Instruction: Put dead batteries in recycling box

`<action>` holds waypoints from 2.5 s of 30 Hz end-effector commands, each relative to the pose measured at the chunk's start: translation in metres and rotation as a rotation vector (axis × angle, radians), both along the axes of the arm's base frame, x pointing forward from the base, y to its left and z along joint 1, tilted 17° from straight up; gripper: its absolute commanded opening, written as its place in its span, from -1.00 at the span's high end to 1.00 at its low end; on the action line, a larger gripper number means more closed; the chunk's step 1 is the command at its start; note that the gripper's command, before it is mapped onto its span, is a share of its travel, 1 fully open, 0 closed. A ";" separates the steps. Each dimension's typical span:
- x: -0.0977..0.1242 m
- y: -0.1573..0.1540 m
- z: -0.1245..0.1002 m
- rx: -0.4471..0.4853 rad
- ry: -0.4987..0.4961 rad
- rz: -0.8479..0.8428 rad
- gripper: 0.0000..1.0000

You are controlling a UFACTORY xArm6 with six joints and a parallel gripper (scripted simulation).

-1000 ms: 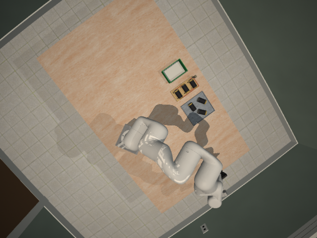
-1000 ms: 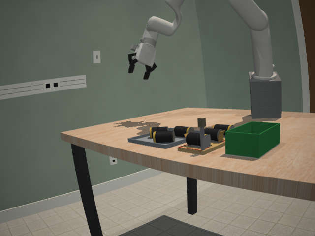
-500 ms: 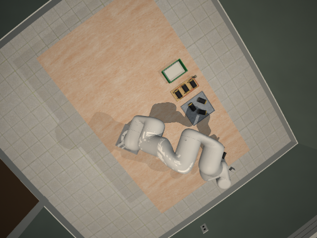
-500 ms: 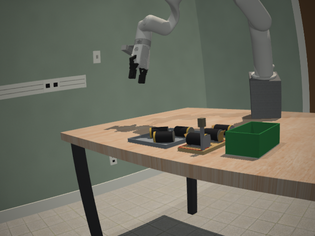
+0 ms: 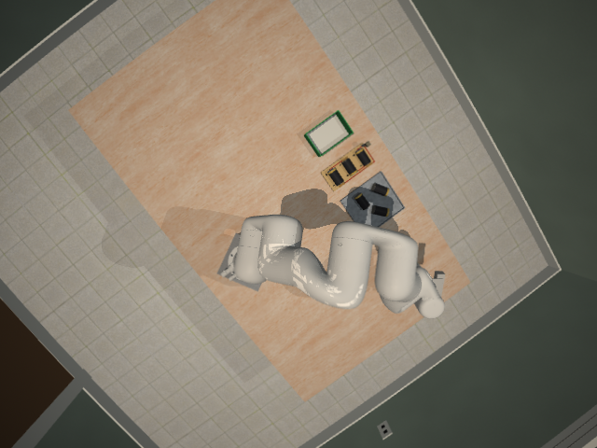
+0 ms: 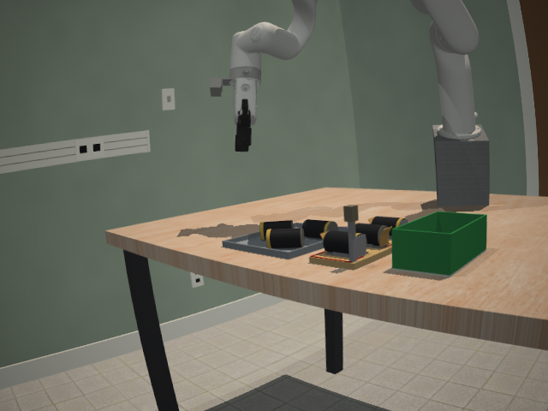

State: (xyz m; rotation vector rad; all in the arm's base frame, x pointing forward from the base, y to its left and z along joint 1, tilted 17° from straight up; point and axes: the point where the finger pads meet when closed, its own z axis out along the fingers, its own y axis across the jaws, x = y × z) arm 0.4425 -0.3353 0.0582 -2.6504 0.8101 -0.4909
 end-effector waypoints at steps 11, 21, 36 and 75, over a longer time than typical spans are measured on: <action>0.040 0.095 0.012 -0.209 -0.028 0.503 -1.00; 0.054 0.155 0.018 -0.325 -0.057 0.813 -1.00; 0.063 0.245 0.027 -0.495 -0.123 1.287 -1.00; 0.045 0.389 0.043 -0.766 -0.294 2.053 -1.00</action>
